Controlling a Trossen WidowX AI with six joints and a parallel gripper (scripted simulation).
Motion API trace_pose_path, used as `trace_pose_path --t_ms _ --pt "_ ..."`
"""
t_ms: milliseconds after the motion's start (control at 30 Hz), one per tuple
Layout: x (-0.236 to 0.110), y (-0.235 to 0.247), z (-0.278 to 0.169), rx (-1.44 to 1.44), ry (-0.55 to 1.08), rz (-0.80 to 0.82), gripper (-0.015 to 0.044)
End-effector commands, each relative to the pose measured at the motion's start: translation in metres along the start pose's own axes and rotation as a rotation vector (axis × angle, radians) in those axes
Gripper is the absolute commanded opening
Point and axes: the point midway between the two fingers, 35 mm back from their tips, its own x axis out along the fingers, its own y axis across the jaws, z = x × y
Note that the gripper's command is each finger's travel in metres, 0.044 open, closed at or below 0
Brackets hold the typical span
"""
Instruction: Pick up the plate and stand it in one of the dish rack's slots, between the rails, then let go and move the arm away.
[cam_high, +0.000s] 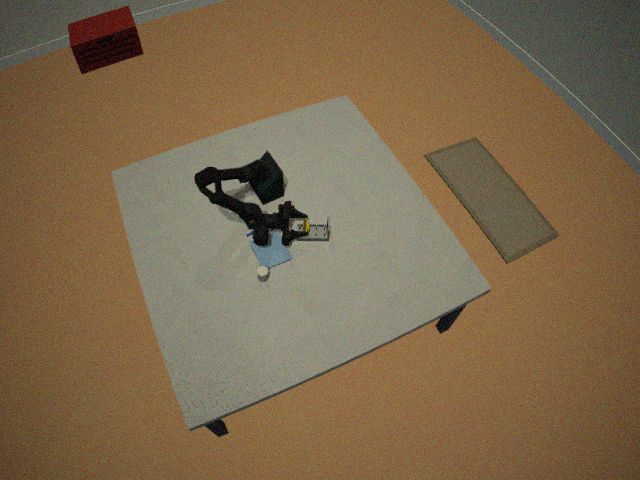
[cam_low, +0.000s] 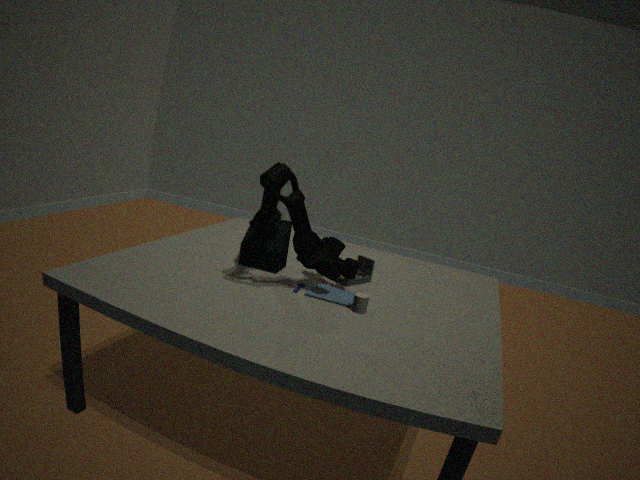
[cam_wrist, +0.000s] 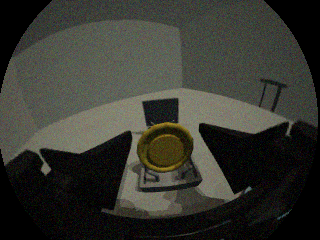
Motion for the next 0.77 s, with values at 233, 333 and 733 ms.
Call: trace_pose_path --t_ms 233,333,733 --pt "-0.014 -0.012 0.102 0.004 -0.020 0.006 0.0400" --pt "-0.015 -0.012 0.104 0.005 -0.021 0.006 0.0400" --pt "-0.008 -0.001 0.103 0.291 0.171 0.102 0.0400"
